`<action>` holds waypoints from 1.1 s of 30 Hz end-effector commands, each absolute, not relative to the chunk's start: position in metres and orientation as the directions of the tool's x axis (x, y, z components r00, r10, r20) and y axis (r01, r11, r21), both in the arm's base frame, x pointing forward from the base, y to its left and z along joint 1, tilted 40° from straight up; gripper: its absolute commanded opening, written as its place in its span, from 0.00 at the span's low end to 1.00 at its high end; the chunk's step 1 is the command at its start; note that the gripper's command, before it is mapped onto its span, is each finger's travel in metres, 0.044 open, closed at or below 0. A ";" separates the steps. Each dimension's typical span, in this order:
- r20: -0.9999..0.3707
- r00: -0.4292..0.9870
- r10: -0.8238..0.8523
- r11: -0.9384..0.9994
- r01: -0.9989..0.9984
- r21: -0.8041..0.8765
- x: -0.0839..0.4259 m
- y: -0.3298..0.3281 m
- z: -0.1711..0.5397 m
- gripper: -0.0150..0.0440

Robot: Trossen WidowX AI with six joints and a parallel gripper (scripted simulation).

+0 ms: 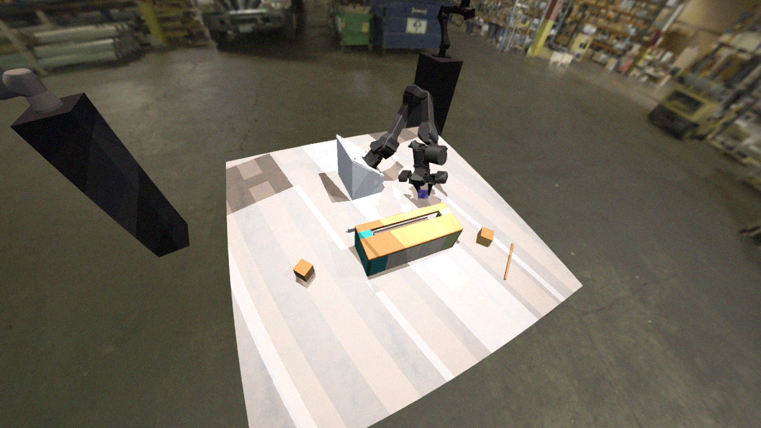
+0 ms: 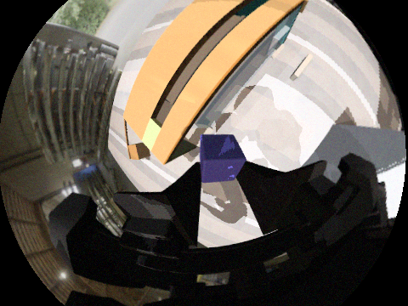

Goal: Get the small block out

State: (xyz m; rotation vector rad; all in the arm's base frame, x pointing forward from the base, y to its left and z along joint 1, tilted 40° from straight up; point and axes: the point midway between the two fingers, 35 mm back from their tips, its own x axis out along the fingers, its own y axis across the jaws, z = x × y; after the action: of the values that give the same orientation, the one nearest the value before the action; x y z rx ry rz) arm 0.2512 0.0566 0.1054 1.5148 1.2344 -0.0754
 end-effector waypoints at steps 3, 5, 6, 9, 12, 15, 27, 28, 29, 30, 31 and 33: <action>-0.612 0.460 0.643 0.004 0.797 0.604 0.249 0.053 0.109 0.25; -0.608 0.462 0.646 -0.059 0.824 0.564 0.248 0.051 0.109 0.25; -0.606 0.463 0.647 -0.090 0.835 0.543 0.247 0.051 0.110 0.25; -0.599 0.467 0.650 -0.182 0.862 0.473 0.246 0.049 0.111 0.25; -0.593 0.470 0.654 -0.271 0.877 0.397 0.245 0.047 0.112 0.25; -0.586 0.474 0.657 -0.356 0.880 0.314 0.243 0.045 0.113 0.25; -0.556 0.492 0.670 -0.622 0.781 -0.059 0.238 0.039 0.117 0.25; -0.553 0.494 0.671 -0.638 0.765 -0.091 0.238 0.038 0.118 0.25; -0.551 0.495 0.672 -0.652 0.748 -0.123 0.238 0.037 0.118 0.25; -0.548 0.497 0.673 -0.666 0.730 -0.155 0.237 0.037 0.119 0.25; -0.545 0.499 0.674 -0.678 0.711 -0.188 0.237 0.036 0.119 0.25; -0.540 0.502 0.675 -0.699 0.670 -0.251 0.236 0.035 0.120 0.25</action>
State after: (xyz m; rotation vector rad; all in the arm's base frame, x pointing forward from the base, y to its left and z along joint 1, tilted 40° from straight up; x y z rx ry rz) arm 0.2371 0.0370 0.1178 2.6518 1.2372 -0.9258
